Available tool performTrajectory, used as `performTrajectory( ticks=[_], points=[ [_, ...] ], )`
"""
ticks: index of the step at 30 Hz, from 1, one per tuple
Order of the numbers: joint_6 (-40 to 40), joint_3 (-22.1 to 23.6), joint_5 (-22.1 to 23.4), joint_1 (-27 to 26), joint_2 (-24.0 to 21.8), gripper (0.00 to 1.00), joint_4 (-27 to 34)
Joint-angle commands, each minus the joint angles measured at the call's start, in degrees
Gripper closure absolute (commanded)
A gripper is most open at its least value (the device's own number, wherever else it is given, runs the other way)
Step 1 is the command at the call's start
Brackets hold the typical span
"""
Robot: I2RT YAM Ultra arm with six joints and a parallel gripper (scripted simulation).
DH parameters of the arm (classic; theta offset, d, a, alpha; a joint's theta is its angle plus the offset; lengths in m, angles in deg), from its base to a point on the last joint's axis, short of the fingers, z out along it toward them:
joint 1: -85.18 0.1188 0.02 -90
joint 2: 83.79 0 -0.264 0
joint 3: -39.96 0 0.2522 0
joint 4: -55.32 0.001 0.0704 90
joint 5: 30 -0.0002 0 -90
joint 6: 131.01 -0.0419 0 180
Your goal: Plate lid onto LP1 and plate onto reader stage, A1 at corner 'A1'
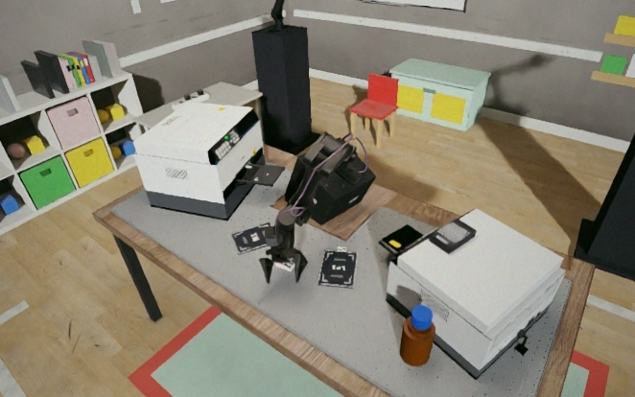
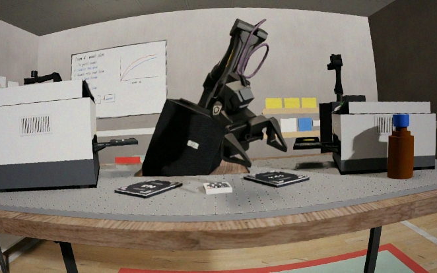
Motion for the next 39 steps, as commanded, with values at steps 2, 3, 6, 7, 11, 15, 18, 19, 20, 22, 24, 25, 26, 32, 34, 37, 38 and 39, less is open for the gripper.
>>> performTrajectory(
  ticks=[2,3,6,7,11,15,18,19,20,22,24,25,26,32,34,37,38,39],
  points=[
    [0.0,-0.12,-0.03,-0.2,-0.41,0.0,-0.24],
    [0.0,-0.12,-0.03,-0.2,-0.41,0.0,-0.24],
    [-0.01,2.0,-0.94,0.69,-2.94,0.0,2.47],
    [-1.49,-1.25,0.19,0.77,-2.43,0.0,2.28],
    [-4.19,-1.57,-1.64,2.6,-5.32,0.0,7.4],
    [-5.39,-1.78,-2.9,4.13,-6.91,0.0,10.0],
    [-7.07,-2.27,-3.57,4.87,-8.65,0.0,14.07],
    [-7.92,-2.41,-3.88,5.59,-9.51,0.0,15.93],
    [-8.77,-2.6,-4.17,6.07,-10.37,0.0,17.84],
    [-10.07,-2.99,-4.82,7.04,-11.75,0.0,20.92],
    [-11.08,-3.29,-5.6,8.04,-12.97,0.0,23.47],
    [-11.93,-3.59,-5.91,8.52,-13.77,0.0,25.47],
    [-12.16,-3.63,-6.34,9.03,-14.19,0.0,26.09],
    [-15.72,-4.96,-8.0,11.41,-17.77,0.0,34.86],
    [-16.53,-5.74,-8.37,10.75,-18.6,0.0,37.87],
    [-17.7,-5.97,-9.41,13.3,-20.15,0.0,40.77],
    [-17.95,-5.83,-9.82,13.79,-20.57,0.0,41.09],
    [-18.21,-5.64,-10.23,14.29,-21.0,0.0,41.32]
  ],
)
